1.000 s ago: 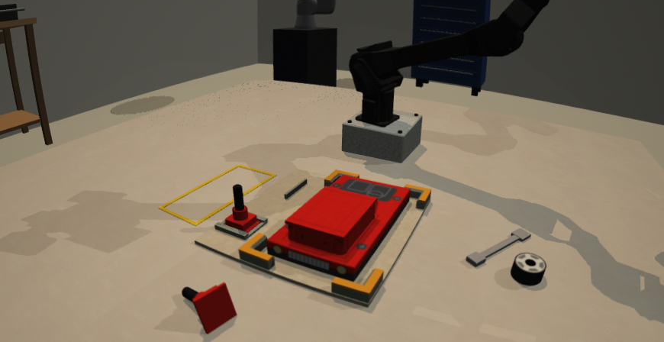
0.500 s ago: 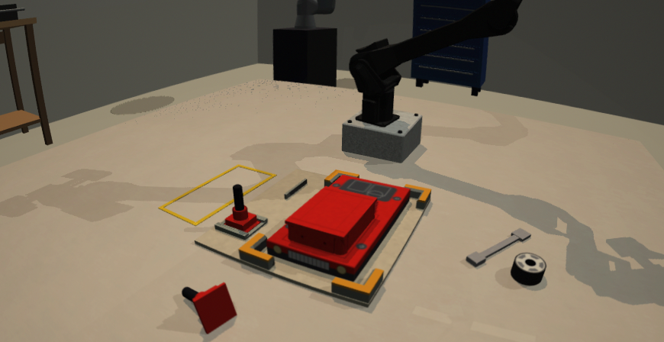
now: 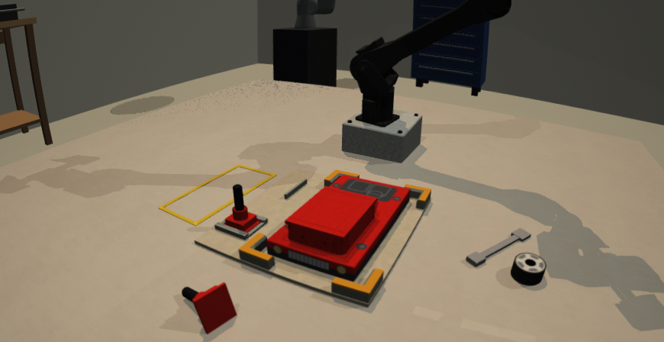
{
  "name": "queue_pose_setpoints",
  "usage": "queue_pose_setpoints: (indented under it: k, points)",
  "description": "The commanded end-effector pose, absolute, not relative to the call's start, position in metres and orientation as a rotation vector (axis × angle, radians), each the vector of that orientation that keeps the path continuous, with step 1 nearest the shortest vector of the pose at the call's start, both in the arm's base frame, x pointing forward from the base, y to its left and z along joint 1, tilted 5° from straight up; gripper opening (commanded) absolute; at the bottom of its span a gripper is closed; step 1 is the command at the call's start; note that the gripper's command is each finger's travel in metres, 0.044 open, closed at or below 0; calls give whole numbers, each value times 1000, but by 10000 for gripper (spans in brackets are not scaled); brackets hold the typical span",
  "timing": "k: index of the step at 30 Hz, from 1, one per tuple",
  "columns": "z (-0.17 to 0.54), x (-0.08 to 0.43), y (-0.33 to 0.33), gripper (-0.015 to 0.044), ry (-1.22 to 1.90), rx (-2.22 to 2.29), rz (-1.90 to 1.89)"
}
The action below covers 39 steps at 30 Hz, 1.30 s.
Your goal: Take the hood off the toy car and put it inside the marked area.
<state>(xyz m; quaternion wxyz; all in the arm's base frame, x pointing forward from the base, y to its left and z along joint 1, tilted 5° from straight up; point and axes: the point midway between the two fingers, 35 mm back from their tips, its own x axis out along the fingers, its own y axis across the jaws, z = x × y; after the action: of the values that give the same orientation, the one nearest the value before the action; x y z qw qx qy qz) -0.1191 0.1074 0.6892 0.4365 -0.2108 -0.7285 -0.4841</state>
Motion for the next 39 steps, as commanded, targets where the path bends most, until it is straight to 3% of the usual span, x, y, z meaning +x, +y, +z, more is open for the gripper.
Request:
queue_pose_setpoints:
  k: [1,19,39]
  points:
    - [694,-111,75,440,-1724,-475,-1225]
    - [696,-48,-53,440,-1374,-255,-1179]
    - [649,89,-162,440,-883,-16,-1024]
